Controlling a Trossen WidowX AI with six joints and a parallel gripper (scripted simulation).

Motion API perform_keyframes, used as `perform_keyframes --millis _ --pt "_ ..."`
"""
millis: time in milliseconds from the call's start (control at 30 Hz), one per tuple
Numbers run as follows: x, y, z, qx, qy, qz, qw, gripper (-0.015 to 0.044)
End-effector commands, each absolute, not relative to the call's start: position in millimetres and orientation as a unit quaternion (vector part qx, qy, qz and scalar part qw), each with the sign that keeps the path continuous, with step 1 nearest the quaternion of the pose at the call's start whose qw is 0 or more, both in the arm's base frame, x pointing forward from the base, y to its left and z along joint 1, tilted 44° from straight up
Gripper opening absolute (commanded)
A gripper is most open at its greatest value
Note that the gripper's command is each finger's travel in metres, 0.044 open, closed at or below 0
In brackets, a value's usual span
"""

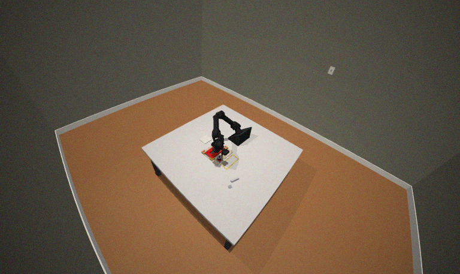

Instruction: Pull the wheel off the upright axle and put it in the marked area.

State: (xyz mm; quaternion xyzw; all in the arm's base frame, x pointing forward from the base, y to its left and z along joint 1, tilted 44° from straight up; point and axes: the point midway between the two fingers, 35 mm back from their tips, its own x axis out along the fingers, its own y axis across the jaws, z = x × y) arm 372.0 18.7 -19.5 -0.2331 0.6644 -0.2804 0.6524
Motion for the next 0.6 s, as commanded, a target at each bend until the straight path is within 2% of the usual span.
perform_keyframes --millis 0,300,433,567 --pt "369.9 0.0 -36.3 -0.235 0.668 -0.283 0.647 0.0300" --pt "367.6 -26.9 -64.6 -0.235 0.667 -0.284 0.647 0.0300" --pt "366.1 -26.2 -62.7 -0.232 0.670 -0.286 0.644 0.0195" --pt "366.1 -26.2 -62.7 -0.232 0.670 -0.286 0.644 0.0168"
